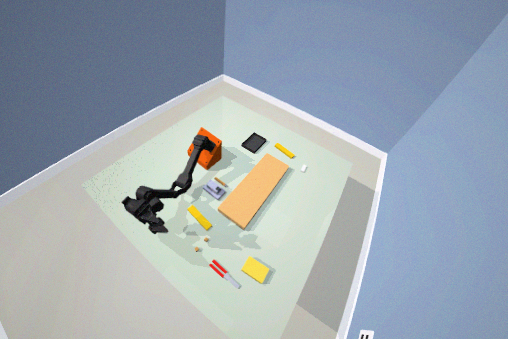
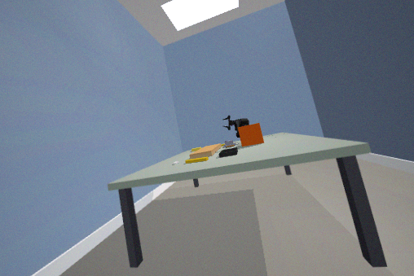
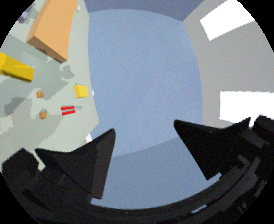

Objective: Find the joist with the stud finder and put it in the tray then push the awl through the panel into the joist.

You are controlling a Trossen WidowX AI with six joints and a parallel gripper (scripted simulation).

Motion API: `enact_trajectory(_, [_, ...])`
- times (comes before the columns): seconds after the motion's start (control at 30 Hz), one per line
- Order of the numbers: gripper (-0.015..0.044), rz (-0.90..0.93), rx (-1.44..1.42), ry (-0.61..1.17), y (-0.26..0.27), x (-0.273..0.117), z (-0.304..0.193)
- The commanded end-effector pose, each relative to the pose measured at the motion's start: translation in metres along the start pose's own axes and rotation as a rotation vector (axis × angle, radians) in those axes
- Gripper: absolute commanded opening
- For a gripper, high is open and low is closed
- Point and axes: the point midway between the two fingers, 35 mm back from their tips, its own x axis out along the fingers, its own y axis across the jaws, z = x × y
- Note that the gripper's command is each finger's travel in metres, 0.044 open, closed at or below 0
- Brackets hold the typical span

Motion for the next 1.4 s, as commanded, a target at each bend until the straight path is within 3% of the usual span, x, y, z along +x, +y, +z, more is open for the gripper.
enact_trajectory(0.0, [0.0426,0.003,-0.012,0.007,-0.001,-0.001,-0.001])
enact_trajectory(0.1, [0.044,0.047,-0.198,0.097,-0.016,-0.021,-0.012])
enact_trajectory(0.4, [0.044,0.305,-1.025,0.332,-0.125,-0.085,0.002])
enact_trajectory(0.63, [0.044,0.523,-1.654,0.401,-0.202,-0.088,0.048])
enact_trajectory(0.77, [0.044,0.552,-1.761,0.484,-0.221,-0.087,0.06])
enact_trajectory(1.07, [0.044,0.803,-2.583,0.185,-0.245,-0.022,0.146])
enact_trajectory(1.37, [0.044,0.808,-3.289,-0.495,-0.183,0.057,0.22])
